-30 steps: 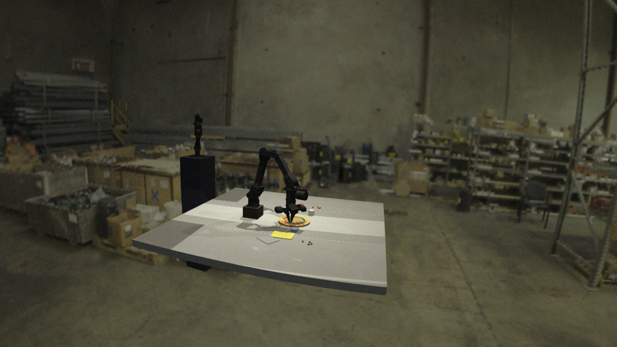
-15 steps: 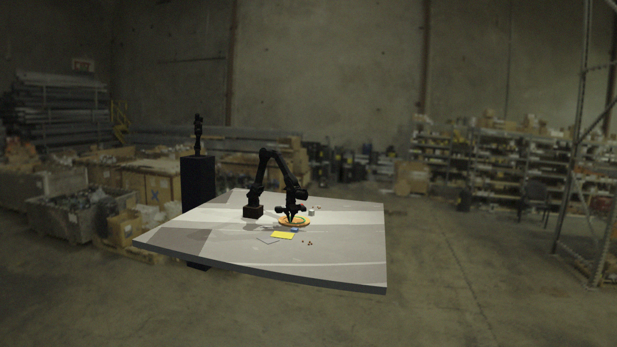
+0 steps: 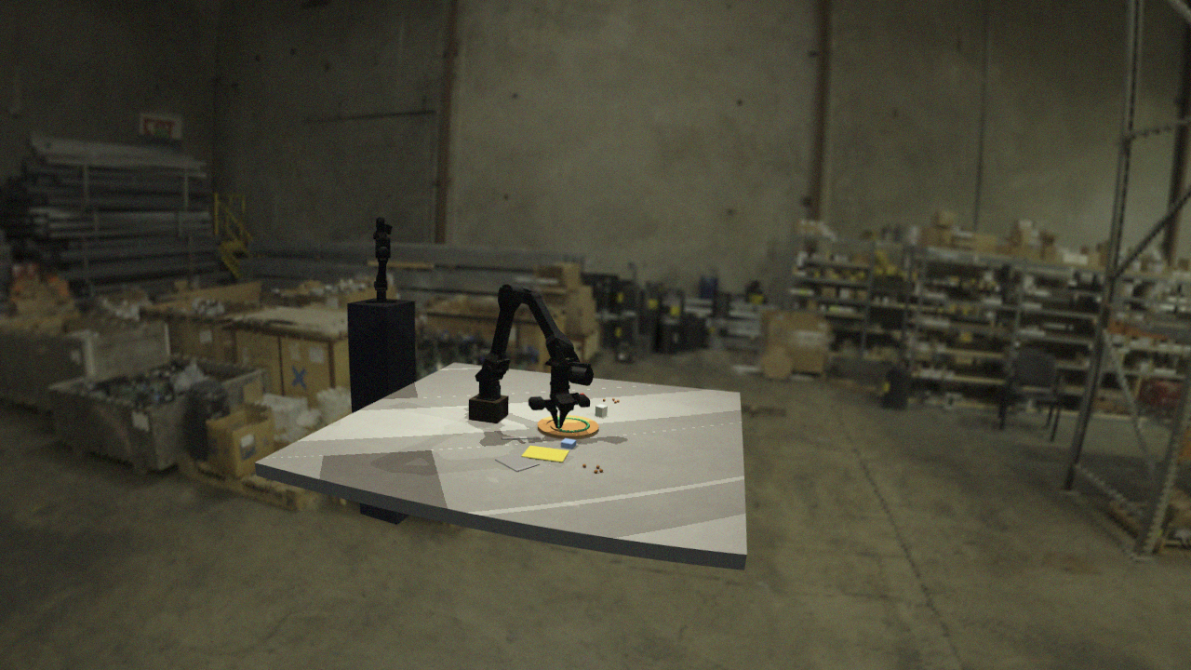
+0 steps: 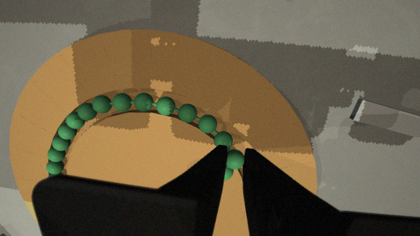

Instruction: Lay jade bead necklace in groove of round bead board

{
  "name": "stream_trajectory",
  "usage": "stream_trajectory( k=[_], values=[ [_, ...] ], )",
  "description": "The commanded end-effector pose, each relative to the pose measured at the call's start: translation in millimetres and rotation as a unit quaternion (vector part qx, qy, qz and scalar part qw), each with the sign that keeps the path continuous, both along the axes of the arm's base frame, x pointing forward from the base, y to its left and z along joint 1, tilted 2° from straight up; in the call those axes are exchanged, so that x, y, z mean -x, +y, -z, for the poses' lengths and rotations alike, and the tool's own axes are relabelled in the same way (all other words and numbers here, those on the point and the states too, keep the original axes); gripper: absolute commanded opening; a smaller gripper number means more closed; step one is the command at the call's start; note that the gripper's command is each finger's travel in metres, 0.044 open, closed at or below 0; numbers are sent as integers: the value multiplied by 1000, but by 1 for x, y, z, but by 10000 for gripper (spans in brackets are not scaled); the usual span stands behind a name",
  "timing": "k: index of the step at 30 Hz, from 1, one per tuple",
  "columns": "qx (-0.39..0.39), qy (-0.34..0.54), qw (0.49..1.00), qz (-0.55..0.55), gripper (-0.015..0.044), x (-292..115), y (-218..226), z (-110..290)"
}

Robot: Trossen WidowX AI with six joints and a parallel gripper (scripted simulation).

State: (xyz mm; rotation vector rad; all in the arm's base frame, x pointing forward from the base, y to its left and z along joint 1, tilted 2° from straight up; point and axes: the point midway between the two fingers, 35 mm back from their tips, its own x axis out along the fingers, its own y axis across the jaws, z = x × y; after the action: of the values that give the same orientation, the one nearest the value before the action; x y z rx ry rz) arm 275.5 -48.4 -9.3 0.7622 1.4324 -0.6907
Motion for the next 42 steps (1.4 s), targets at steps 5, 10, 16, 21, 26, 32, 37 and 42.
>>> stream_trajectory(
  k=[5, 10, 16, 21, 26, 32, 37, 42],
  values=[
    [-1, 3, 1000, -1, 0, 2, 0, 8],
    [0, -1, 1000, 0, 26, 0, -1, 5],
    [0, -1, 1000, 0, 184, 0, -1, 5],
    [0, -1, 1000, 0, 315, 0, -1, 5],
    [0, 1, 1000, 0, 440, 1, 0, 4],
    [-1, 2, 1000, -1, 440, 1, -1, 0],
    [-1, 2, 1000, -1, 440, 1, -1, 0],
    [-1, 2, 1000, -1, 440, 1, -1, 0]
  ],
)
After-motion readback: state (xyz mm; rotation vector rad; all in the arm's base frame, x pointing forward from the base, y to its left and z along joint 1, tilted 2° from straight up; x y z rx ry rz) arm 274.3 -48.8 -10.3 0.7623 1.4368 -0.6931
